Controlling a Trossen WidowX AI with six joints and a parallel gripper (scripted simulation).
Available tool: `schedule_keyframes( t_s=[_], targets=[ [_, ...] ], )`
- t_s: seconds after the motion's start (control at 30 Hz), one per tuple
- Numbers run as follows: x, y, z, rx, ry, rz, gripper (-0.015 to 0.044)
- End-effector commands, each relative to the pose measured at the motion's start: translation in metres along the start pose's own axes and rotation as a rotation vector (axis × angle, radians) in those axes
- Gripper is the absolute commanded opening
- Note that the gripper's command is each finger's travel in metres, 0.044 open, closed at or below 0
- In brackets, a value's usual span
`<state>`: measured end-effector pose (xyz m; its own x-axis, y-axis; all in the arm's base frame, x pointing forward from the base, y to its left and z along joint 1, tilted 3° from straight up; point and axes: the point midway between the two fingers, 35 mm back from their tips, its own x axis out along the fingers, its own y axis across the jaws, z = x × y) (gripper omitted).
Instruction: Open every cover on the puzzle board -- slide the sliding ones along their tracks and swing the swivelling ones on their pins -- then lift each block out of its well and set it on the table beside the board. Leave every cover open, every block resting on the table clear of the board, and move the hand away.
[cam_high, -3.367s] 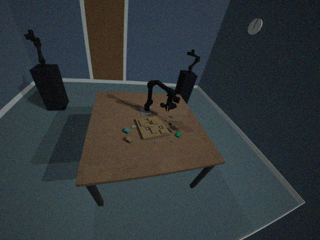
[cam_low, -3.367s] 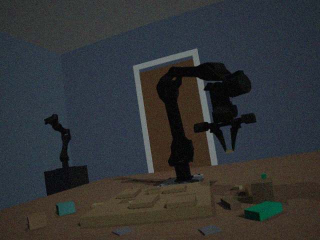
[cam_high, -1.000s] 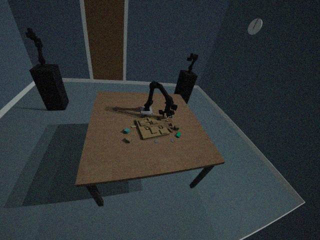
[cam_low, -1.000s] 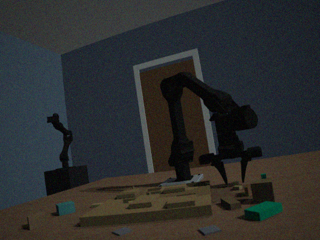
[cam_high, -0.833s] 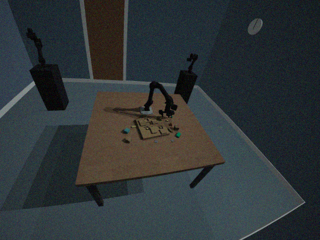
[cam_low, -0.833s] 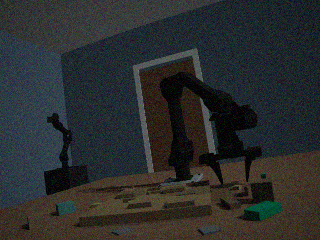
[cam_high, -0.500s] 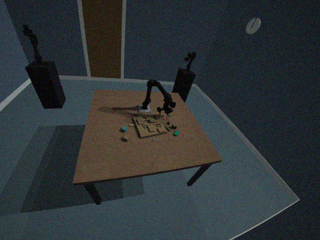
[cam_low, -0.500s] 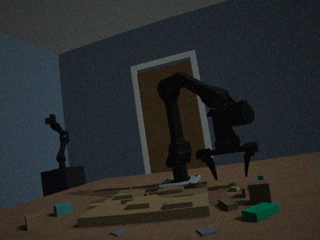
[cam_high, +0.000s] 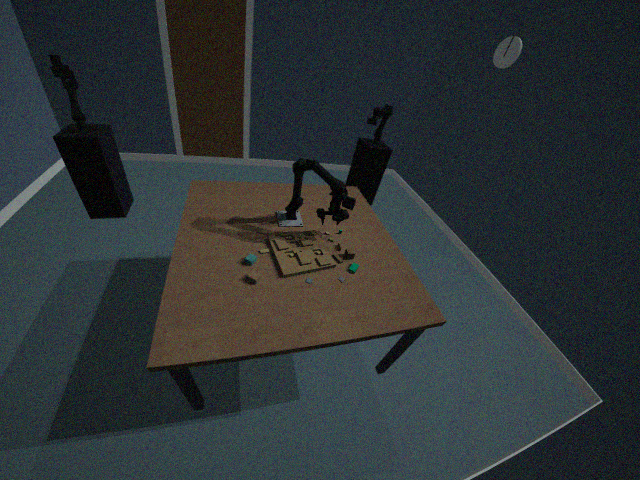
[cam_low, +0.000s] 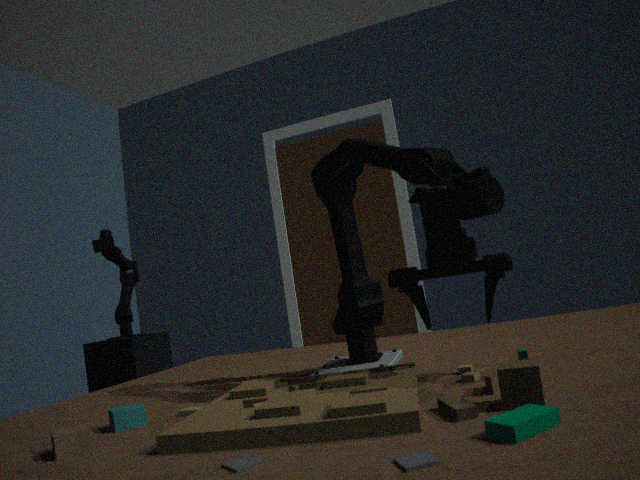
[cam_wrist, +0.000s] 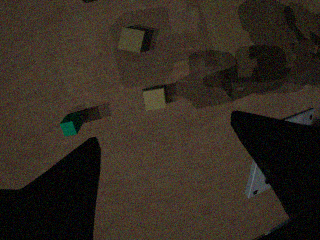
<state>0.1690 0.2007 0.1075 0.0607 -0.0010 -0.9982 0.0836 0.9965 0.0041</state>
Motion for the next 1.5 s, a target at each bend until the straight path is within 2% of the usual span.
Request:
schedule_keyframes(
  t_s=[0.0, 0.33, 0.57, 1.47],
  targets=[
    [-0.01, -0.001, 0.0, 0.005, -0.01, 0.007, 0.044],
    [-0.013, -0.007, 0.041, 0.184, -0.012, 0.007, 0.0177],
    [-0.014, -0.017, 0.068, 0.018, -0.014, 0.005, 0.0],
    [-0.015, -0.1, 0.179, -0.726, -0.026, -0.014, 0.0]
  ],
)
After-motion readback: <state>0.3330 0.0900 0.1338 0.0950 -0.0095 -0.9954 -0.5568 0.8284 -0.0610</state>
